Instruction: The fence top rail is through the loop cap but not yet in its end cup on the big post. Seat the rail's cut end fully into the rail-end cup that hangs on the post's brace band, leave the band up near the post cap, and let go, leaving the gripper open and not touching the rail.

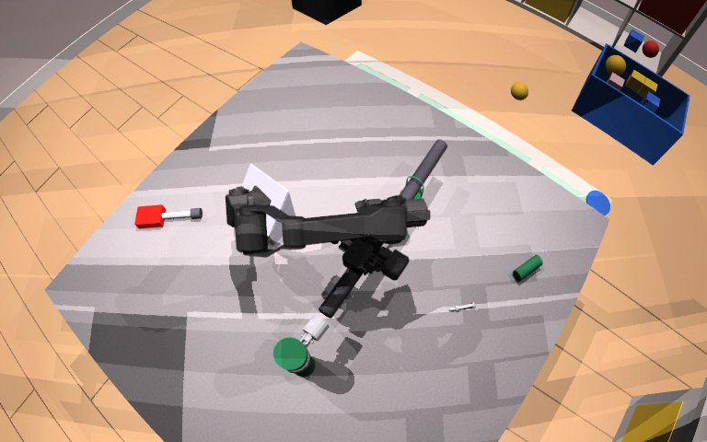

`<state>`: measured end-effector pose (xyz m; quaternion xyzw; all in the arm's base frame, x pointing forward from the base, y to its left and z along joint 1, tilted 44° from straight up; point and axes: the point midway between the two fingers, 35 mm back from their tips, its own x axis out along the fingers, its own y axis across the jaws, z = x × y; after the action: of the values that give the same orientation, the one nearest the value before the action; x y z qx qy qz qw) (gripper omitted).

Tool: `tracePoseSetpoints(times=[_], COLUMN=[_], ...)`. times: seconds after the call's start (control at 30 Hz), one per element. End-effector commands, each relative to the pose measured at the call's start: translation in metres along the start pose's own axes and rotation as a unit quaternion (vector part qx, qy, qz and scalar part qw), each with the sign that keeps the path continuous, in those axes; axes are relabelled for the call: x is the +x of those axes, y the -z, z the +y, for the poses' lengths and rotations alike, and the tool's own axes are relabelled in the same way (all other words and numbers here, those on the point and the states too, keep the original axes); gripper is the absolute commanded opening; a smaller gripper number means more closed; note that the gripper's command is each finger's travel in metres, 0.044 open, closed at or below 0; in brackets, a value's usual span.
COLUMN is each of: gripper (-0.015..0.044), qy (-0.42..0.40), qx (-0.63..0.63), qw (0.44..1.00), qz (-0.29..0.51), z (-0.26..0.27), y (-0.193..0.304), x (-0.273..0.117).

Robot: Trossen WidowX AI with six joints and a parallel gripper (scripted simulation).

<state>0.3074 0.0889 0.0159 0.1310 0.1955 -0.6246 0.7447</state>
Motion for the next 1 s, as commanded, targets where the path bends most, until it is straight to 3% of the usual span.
tracePoseSetpoints(times=[0.0, 0.97], gripper=[0.0000, 0.0000], qy=[-0.001, 0.002], qx=[0.000, -0.002], qw=[1.000, 1.000], qz=[0.000, 0.000], z=[0.002, 0.005], y=[-0.002, -0.017], x=[-0.002, 0.000])
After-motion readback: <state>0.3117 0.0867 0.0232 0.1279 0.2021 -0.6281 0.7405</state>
